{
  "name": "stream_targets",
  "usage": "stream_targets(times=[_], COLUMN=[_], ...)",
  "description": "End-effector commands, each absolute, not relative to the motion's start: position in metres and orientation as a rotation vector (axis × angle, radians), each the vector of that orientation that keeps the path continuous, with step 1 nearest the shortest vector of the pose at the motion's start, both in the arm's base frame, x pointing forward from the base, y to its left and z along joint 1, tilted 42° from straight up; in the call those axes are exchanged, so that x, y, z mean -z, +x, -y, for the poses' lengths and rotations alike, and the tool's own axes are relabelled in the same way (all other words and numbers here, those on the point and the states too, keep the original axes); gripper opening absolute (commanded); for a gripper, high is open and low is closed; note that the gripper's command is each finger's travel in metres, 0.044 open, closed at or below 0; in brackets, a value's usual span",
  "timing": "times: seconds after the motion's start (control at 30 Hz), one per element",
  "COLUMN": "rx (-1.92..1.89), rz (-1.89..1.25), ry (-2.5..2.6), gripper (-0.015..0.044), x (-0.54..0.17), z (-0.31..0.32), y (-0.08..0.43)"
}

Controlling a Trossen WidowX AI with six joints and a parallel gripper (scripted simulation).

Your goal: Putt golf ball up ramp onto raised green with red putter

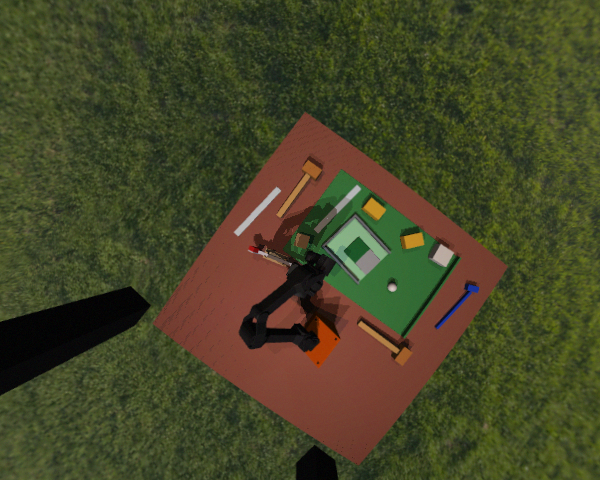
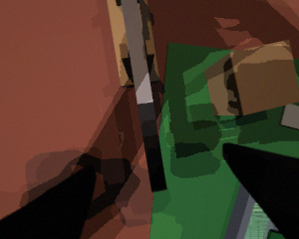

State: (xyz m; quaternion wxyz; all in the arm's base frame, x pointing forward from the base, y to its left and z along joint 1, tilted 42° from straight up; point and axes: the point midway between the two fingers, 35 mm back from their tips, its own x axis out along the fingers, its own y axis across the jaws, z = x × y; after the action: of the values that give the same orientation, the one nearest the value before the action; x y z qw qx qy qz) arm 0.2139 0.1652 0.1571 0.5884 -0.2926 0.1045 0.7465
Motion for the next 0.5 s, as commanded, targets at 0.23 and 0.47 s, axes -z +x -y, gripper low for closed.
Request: stream_targets(times=[0.23, 0.47], rx=[-1.764, -1.765], rz=[-0.234, -0.234], ry=[-0.661, -0.66], gripper=[0.044, 0.044], x=[-0.142, -0.136], z=[-0.179, -0.184], y=[0.211, 0.21])
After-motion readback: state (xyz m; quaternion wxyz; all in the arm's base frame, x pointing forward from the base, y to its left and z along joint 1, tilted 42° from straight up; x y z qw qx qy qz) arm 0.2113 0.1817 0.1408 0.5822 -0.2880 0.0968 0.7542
